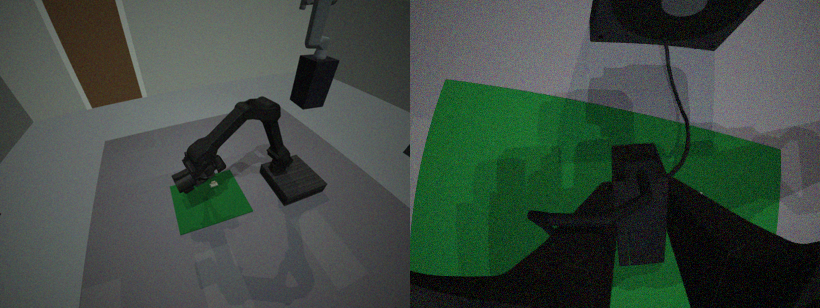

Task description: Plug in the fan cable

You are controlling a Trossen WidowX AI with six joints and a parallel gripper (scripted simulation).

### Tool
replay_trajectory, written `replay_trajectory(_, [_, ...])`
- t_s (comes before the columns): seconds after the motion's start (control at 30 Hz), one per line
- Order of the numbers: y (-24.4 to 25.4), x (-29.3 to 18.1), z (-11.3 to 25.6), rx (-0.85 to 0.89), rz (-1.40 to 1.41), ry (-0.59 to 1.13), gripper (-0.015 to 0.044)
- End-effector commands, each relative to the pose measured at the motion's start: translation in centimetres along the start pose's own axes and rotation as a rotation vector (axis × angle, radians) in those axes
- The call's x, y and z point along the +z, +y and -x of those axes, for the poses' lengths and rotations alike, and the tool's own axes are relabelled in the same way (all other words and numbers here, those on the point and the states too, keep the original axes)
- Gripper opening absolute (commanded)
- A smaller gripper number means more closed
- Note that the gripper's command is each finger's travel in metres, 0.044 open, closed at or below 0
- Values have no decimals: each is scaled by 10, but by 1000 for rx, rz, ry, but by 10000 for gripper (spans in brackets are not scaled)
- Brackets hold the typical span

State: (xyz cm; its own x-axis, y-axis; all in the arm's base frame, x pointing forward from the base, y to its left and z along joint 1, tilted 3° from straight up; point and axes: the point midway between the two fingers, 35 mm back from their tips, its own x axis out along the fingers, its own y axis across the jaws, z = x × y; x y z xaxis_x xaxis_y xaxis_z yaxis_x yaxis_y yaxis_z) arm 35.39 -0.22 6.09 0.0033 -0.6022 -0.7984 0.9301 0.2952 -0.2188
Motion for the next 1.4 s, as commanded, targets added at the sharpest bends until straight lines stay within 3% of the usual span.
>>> replay_trajectory(0.0, [-1,-2,-2,-9,-9,-68,0])
replay_trajectory(1.37, [4,-14,15,125,-75,-629,0])
